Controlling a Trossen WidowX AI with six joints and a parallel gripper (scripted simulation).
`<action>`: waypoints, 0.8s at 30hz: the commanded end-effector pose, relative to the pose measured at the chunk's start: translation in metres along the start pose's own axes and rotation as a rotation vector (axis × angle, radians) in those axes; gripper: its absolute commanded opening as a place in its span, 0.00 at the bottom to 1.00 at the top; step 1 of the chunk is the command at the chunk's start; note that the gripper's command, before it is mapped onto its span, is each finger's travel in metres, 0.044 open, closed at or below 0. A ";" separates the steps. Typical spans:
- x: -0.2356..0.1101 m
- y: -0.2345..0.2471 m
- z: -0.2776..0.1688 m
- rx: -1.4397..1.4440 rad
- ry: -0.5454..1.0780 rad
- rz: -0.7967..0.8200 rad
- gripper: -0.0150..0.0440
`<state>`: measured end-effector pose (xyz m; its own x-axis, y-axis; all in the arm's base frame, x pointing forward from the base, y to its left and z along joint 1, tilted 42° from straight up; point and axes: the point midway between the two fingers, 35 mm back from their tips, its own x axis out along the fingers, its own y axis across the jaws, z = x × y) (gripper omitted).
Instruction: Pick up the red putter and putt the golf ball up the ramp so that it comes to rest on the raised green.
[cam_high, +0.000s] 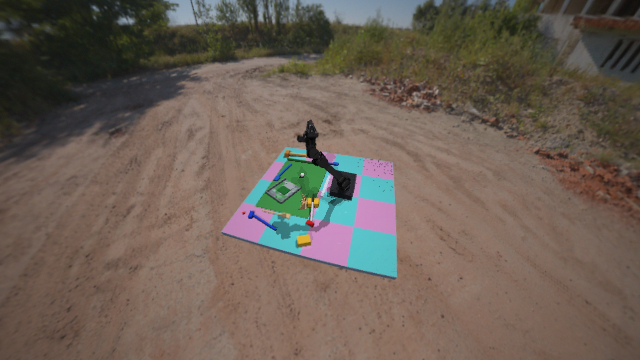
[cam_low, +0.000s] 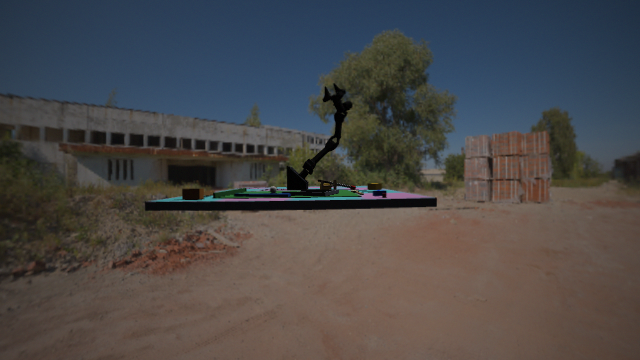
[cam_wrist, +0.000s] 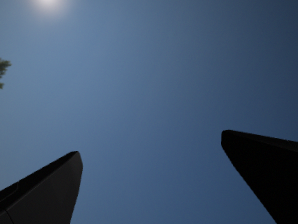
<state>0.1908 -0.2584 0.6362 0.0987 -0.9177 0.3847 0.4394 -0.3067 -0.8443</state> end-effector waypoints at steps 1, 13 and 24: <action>-0.001 0.002 0.002 -0.002 -0.008 0.006 0.98; -0.087 0.126 0.107 -0.091 -0.572 0.424 1.00; -0.247 0.220 0.147 -0.148 -1.082 0.902 1.00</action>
<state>0.3907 -0.1009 0.4441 0.9273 -0.3387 -0.1590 -0.1128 0.1523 -0.9819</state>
